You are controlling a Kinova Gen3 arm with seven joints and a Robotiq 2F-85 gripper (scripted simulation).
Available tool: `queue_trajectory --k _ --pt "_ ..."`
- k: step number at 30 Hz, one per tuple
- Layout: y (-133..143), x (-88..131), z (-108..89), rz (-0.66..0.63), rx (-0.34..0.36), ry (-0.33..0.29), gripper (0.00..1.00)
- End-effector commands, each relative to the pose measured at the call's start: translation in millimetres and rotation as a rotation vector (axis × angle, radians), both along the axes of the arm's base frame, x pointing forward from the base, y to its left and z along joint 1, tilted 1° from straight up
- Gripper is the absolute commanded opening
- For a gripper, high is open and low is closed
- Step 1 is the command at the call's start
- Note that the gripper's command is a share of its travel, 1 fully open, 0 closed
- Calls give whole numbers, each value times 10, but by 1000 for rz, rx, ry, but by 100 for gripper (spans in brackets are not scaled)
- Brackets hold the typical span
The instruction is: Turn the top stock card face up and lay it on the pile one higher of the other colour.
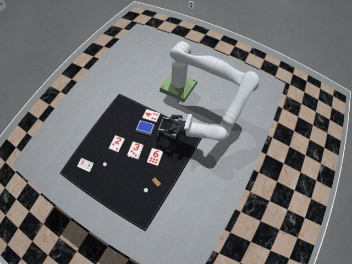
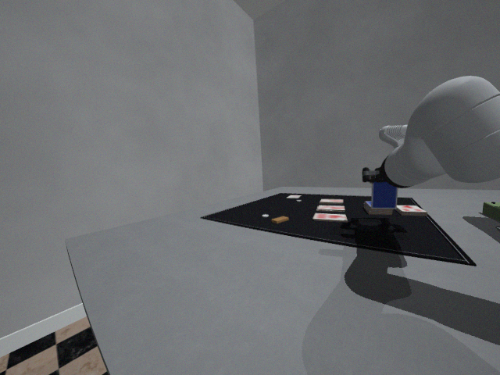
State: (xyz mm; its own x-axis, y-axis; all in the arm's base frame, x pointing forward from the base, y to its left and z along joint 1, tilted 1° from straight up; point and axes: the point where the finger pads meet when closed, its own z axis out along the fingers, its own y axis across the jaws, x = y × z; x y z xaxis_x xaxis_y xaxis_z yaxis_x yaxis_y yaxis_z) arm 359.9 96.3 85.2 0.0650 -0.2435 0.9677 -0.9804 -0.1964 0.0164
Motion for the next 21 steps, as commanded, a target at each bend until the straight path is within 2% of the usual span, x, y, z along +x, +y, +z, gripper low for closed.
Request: queue_trajectory --k 1,21 --pt "-4 5 -5 1 -11 -2 71" --pt "-3 5 -7 2 -20 -4 71"
